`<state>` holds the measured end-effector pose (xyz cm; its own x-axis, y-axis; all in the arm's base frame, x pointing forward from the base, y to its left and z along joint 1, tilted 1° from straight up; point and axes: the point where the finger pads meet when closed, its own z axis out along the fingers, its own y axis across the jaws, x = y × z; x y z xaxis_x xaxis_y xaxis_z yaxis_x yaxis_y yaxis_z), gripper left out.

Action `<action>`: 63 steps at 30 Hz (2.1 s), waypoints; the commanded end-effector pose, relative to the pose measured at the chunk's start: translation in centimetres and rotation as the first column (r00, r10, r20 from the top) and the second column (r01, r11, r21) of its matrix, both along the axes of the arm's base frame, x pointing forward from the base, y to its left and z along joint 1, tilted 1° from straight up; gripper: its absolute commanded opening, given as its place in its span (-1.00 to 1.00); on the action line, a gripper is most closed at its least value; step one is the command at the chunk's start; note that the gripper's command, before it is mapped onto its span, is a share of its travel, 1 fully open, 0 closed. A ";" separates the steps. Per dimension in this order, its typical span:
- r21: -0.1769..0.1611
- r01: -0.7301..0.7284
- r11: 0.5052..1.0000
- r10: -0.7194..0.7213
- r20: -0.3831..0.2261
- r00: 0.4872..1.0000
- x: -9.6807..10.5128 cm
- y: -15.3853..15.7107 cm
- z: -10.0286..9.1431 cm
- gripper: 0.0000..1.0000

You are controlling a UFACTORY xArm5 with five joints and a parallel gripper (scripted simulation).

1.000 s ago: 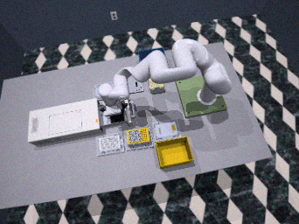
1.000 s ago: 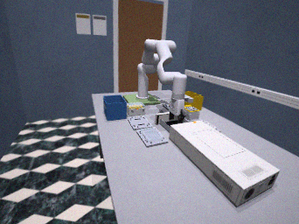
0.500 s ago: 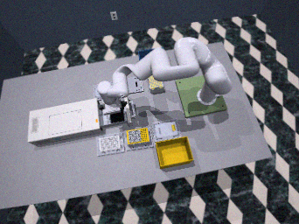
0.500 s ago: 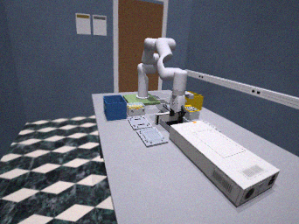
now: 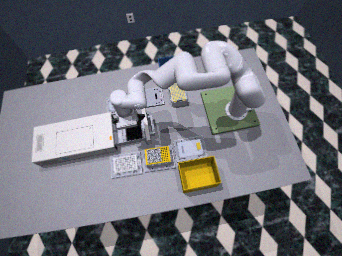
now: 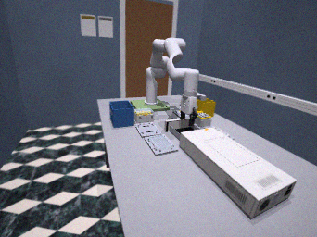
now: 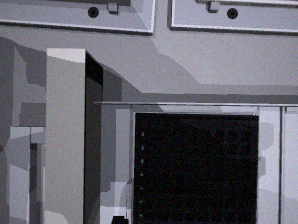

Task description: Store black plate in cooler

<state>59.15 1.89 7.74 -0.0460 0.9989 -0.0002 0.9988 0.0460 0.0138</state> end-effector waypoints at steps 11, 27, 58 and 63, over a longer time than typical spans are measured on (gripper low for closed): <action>-0.011 0.000 1.000 0.000 0.005 1.000 0.1 0.0 2.1 1.00; -0.011 0.000 1.000 0.000 0.005 1.000 0.1 0.1 4.4 1.00; -0.011 0.000 1.000 0.000 0.005 1.000 -3.4 -0.1 6.5 -1.00; -0.011 0.000 1.000 0.000 0.005 1.000 -5.9 -0.2 6.1 -1.00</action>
